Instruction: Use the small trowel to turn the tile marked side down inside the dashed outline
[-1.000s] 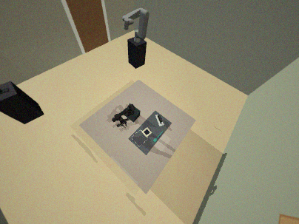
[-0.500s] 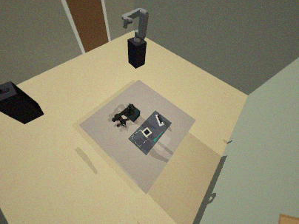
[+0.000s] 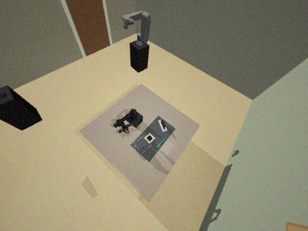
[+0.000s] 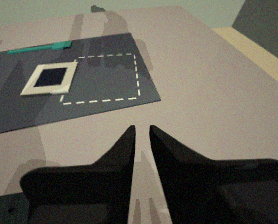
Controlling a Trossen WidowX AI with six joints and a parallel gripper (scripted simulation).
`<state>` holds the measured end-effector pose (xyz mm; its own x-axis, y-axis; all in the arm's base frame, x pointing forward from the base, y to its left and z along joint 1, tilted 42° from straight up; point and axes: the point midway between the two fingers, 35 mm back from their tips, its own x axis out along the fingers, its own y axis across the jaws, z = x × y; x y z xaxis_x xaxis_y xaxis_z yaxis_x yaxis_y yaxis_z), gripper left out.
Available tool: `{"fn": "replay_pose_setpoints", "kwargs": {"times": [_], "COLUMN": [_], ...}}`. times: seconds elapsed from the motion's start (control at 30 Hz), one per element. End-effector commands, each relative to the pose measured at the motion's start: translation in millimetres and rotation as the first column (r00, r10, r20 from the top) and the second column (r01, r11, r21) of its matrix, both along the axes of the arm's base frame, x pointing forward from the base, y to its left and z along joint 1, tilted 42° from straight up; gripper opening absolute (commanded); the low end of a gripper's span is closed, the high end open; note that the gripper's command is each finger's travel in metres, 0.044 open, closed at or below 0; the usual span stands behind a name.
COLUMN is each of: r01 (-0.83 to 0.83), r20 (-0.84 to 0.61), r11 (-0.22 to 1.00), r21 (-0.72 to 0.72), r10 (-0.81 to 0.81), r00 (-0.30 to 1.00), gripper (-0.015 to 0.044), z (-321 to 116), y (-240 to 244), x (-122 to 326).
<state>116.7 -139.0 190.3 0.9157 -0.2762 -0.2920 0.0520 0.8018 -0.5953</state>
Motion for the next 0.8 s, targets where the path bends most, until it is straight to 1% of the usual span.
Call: {"fn": "replay_pose_setpoints", "kwargs": {"times": [0.0,0.13,0.17,0.47,0.77], "r01": [-0.002,-0.033,-0.041,-0.073,-0.018], "r20": [-0.001,-0.021,-0.028,-0.11,-0.23], "r11": [1.0,0.993,0.989,0.908,0.778], "r21": [0.005,0.112,0.143,0.412,0.628], "r10": [0.002,0.036,0.045,0.129,0.208], "r00": [1.0,0.999,0.999,0.986,0.951], "gripper": [0.0152,0.0258,0.027,0.027,0.027], "z": [0,1,1,-1,-6], "y": [0,-2,-2,-6,-10], "x": [0,6,8,28,53]}}
